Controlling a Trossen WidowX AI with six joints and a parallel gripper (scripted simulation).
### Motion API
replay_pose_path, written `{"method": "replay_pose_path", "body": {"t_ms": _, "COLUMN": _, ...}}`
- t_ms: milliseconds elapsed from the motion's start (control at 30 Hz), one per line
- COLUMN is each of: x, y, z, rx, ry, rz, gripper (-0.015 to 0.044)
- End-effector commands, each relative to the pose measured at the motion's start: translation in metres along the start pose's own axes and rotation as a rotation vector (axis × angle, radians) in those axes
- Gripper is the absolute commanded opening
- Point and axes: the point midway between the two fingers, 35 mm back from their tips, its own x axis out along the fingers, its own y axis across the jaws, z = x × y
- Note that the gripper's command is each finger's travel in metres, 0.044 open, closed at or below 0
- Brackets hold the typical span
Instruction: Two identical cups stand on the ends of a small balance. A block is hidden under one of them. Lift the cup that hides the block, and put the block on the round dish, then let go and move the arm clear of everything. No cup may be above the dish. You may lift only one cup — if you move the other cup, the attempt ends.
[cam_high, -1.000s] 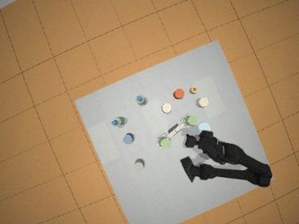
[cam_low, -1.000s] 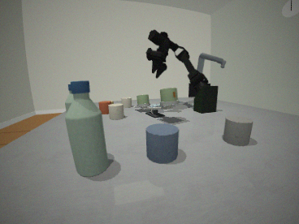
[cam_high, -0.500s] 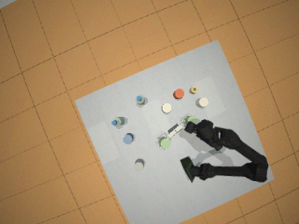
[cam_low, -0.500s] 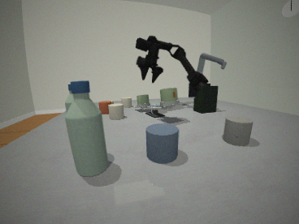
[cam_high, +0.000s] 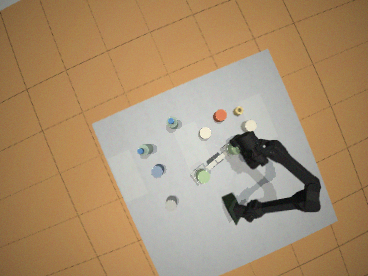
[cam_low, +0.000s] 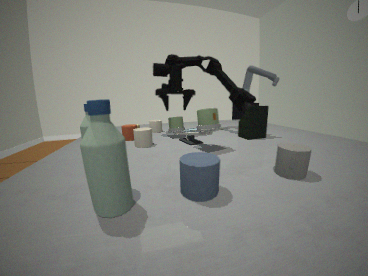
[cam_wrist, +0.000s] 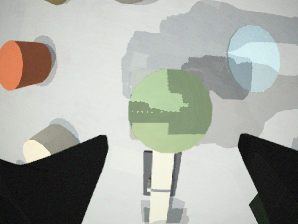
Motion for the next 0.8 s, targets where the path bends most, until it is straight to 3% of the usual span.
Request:
{"method": "replay_pose_path", "body": {"t_ms": 0, "x": 0.002, "y": 0.002, "z": 0.003, "rx": 0.039, "ry": 0.007, "rz": -0.010, "gripper": 0.0440}}
{"method": "replay_pose_path", "body": {"t_ms": 767, "x": 0.039, "y": 0.003, "z": 0.003, "rx": 0.041, "ry": 0.009, "rz": -0.009, "gripper": 0.0440}}
